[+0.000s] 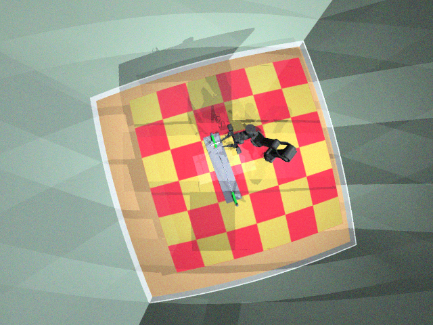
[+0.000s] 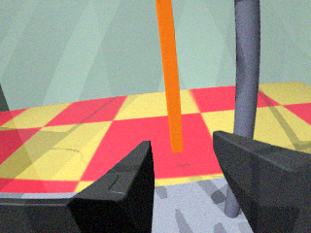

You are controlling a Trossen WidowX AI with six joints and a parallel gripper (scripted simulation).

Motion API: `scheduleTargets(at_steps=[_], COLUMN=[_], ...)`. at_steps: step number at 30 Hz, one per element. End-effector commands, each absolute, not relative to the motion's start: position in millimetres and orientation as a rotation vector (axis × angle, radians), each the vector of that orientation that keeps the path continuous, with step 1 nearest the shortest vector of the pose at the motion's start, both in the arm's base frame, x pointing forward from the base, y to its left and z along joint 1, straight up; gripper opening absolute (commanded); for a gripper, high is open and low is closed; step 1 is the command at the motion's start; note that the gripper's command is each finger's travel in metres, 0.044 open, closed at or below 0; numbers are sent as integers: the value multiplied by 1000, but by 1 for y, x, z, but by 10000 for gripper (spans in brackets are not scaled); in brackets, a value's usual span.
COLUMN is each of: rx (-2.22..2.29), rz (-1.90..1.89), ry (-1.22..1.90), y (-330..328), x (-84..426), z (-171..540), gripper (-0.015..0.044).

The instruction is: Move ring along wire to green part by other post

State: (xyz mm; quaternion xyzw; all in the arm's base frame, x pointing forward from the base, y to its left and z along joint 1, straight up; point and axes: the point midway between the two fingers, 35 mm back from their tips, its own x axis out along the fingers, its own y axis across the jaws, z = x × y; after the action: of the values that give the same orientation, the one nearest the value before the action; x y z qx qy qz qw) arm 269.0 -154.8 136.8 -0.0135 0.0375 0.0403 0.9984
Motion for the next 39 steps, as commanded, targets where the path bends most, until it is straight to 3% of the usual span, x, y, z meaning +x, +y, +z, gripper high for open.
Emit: scheduleTargets(at_steps=[1, 39], rx=[-19, -19], rz=[78, 78], ry=[77, 74], y=[-155, -152], x=[273, 331], z=[139, 136], gripper=[160, 160])
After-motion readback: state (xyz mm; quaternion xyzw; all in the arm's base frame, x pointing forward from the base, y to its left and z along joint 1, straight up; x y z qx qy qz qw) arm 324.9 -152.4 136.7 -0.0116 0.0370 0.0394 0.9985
